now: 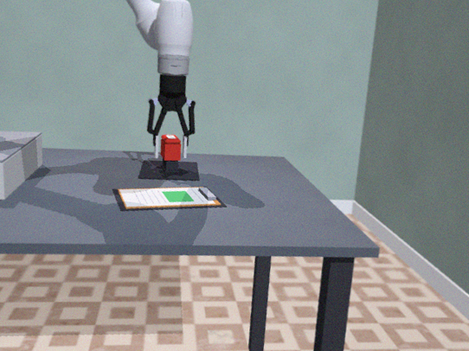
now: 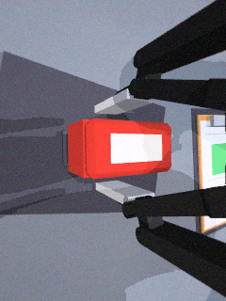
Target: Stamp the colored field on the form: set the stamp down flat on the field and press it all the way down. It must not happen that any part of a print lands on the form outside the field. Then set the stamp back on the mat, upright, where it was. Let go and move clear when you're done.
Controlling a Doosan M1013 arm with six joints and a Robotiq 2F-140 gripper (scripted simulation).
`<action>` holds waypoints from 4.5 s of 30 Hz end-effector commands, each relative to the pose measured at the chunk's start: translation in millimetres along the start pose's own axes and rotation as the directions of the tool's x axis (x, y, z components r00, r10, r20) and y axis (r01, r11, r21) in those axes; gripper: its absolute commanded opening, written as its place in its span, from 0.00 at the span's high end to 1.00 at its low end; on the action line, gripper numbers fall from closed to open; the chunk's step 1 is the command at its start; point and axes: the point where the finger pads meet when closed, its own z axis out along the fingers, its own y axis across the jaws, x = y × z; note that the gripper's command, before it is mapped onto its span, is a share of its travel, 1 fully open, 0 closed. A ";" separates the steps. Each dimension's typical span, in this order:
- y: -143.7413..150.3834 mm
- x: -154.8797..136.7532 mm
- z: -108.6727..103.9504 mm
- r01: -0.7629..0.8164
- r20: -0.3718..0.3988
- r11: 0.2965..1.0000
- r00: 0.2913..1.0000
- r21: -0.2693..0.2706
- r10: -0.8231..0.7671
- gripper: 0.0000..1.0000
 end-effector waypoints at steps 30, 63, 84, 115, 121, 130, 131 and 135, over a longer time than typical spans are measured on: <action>0.0 0.1 0.1 0.000 0.000 1.000 1.000 0.000 0.000 0.82; 0.0 0.0 -26.8 0.000 0.000 1.000 1.000 0.000 0.000 0.82; 6.3 -92.8 -40.3 0.021 0.000 1.000 1.000 -0.001 -0.021 0.82; -27.2 -331.1 -40.1 0.055 0.000 0.998 0.998 0.000 -0.055 0.82; -26.8 -323.7 -40.2 0.055 0.000 0.998 0.998 0.000 -0.055 0.82; -25.2 -296.3 -40.3 0.055 0.000 0.998 0.998 0.000 -0.055 0.82; -25.2 -296.3 -40.3 0.055 0.000 0.998 0.998 0.000 -0.055 0.82; -25.2 -296.3 -40.3 0.055 0.000 0.998 0.998 0.000 -0.055 0.82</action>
